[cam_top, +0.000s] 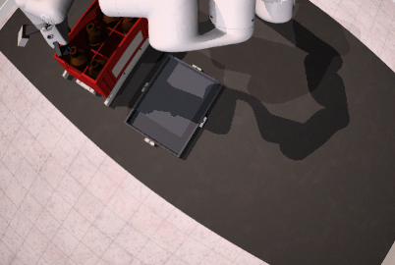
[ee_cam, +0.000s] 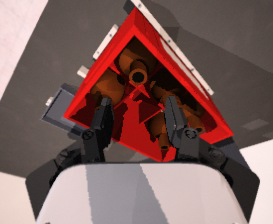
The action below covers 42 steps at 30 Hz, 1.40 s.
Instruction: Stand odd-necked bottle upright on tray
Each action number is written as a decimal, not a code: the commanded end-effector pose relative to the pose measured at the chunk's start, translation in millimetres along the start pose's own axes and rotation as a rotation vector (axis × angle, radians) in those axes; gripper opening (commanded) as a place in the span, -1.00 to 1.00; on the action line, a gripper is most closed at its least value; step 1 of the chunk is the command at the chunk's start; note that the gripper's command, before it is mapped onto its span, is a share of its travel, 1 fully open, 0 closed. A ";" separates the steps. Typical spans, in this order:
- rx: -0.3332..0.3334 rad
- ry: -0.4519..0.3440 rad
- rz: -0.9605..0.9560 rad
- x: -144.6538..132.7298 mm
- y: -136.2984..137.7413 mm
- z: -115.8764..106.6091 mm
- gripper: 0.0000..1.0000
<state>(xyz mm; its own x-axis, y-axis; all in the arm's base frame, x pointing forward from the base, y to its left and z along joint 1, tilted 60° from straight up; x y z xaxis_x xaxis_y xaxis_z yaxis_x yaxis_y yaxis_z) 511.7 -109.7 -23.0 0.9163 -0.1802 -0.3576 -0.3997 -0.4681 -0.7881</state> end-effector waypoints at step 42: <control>0.000 0.004 -0.001 1.2 -0.3 38.9 0.30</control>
<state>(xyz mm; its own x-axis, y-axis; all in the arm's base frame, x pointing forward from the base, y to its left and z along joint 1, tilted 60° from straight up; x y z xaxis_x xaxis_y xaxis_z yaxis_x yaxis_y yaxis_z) 511.1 -76.7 -42.4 0.9163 -0.1802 -0.3576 -0.3997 -0.4683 -0.7880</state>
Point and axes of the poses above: the point where the finger pads meet when closed, its own z axis out along the fingers, its own y axis across the jaws, x = y × z, the point moved 8 cm from there along -z, back along the fingers, and after that the axes turned 7 degrees about -z, right-handed, at the moved point
